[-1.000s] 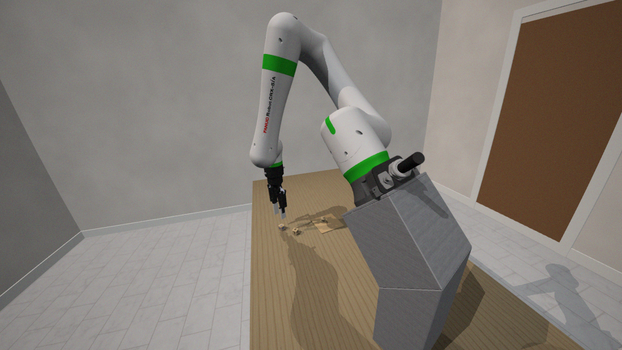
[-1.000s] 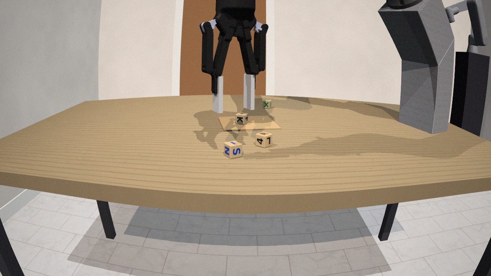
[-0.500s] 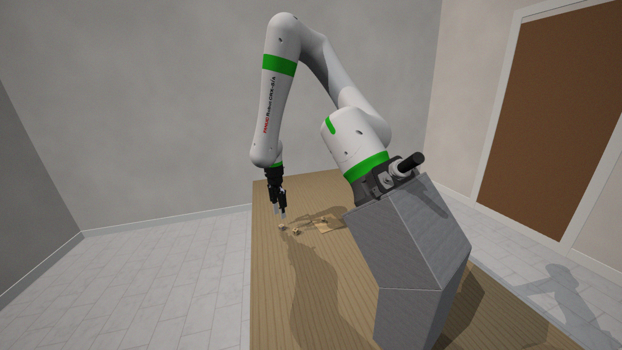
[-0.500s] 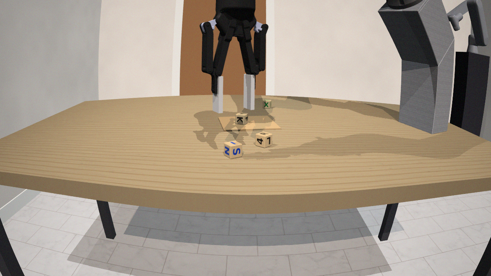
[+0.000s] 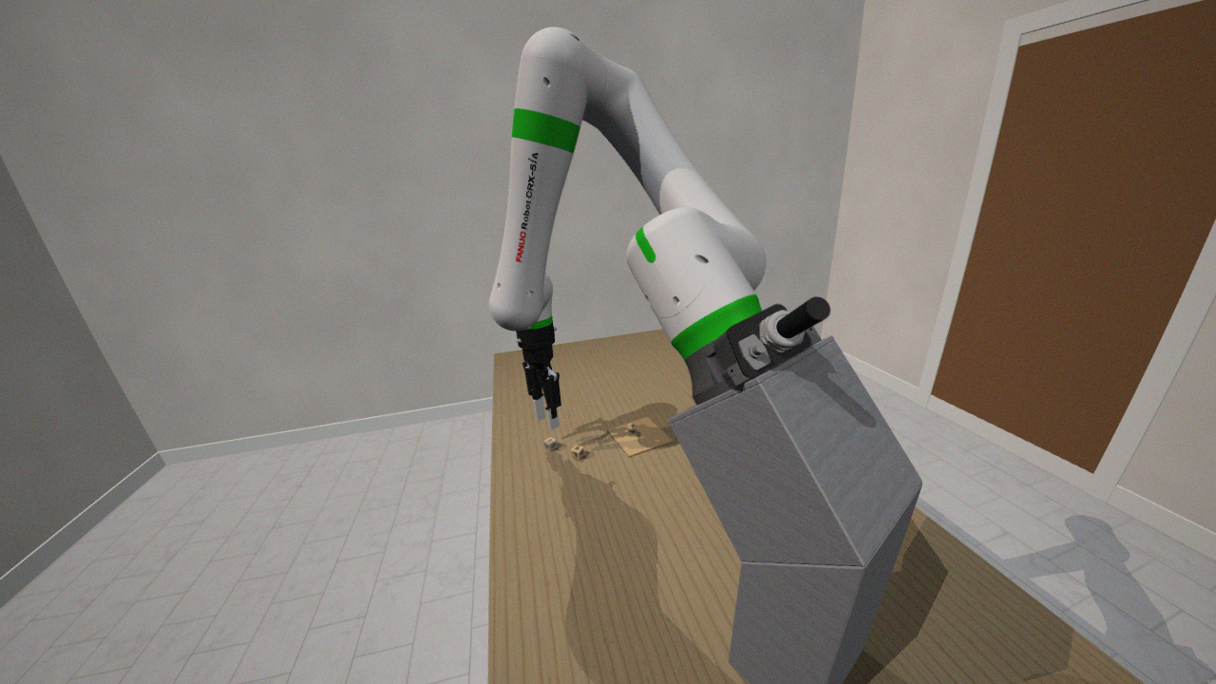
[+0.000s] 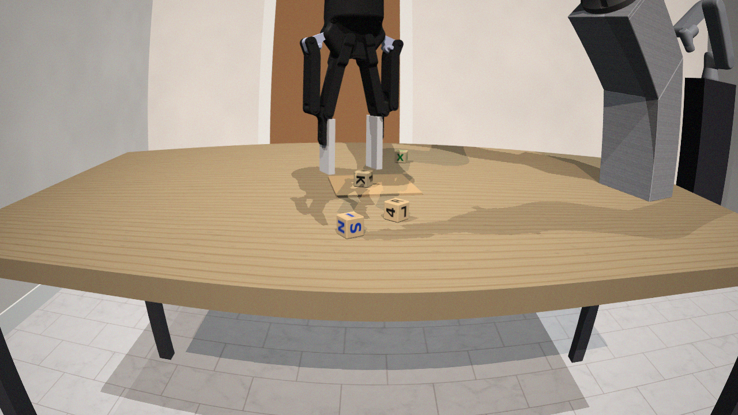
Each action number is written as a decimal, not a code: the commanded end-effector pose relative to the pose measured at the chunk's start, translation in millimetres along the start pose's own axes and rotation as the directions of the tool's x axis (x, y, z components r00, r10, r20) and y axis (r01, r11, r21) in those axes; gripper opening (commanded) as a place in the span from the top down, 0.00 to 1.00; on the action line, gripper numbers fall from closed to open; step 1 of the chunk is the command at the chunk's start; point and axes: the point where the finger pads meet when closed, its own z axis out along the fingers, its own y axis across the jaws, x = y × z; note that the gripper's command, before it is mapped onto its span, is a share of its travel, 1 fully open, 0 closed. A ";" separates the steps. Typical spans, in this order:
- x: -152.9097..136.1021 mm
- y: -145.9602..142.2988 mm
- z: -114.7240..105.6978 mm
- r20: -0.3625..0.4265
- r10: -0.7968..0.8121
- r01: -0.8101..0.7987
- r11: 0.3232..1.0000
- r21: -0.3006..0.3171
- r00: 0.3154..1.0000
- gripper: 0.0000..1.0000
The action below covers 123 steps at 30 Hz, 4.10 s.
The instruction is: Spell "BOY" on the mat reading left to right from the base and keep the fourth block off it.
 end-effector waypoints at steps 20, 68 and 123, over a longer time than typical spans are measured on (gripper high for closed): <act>-0.4 0.3 28.7 0.000 0.000 0.000 1.000 0.000 1.000 0.63; -0.9 1.1 50.7 0.000 0.000 0.000 1.000 0.000 1.000 0.63; -0.9 2.5 77.5 0.000 0.000 0.000 1.000 0.001 1.000 0.63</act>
